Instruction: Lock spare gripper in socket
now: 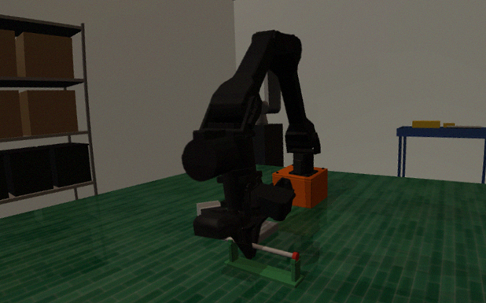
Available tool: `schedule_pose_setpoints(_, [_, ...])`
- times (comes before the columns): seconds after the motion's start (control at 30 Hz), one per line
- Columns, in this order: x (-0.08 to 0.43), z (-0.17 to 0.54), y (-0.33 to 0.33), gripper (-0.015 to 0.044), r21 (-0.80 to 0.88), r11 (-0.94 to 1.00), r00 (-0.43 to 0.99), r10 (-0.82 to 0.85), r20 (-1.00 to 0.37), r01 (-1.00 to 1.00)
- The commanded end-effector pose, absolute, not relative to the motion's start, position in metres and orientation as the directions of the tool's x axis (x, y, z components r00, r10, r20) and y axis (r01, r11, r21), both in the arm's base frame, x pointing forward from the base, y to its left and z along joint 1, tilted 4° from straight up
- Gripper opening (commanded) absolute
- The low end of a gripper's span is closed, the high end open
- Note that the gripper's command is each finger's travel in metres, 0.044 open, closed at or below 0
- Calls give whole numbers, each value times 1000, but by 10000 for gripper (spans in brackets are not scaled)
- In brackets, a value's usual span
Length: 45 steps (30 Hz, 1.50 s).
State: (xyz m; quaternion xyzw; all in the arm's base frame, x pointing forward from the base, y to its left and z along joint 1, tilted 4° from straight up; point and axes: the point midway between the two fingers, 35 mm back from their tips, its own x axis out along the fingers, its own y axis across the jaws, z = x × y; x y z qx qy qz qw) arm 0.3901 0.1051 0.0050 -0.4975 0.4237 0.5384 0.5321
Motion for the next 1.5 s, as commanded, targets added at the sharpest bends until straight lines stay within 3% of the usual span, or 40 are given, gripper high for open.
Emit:
schedule_pose_setpoints(0.0, [390, 5, 105, 53, -73, -75, 61, 151, -987, -995])
schedule_pose_setpoints(0.5, [387, 19, 104, 440, -62, -75, 50, 149, -988, -995])
schedule_pose_setpoints(1.47, [370, 90, 100, 440, 7, -73, -17, 135, -991, -997])
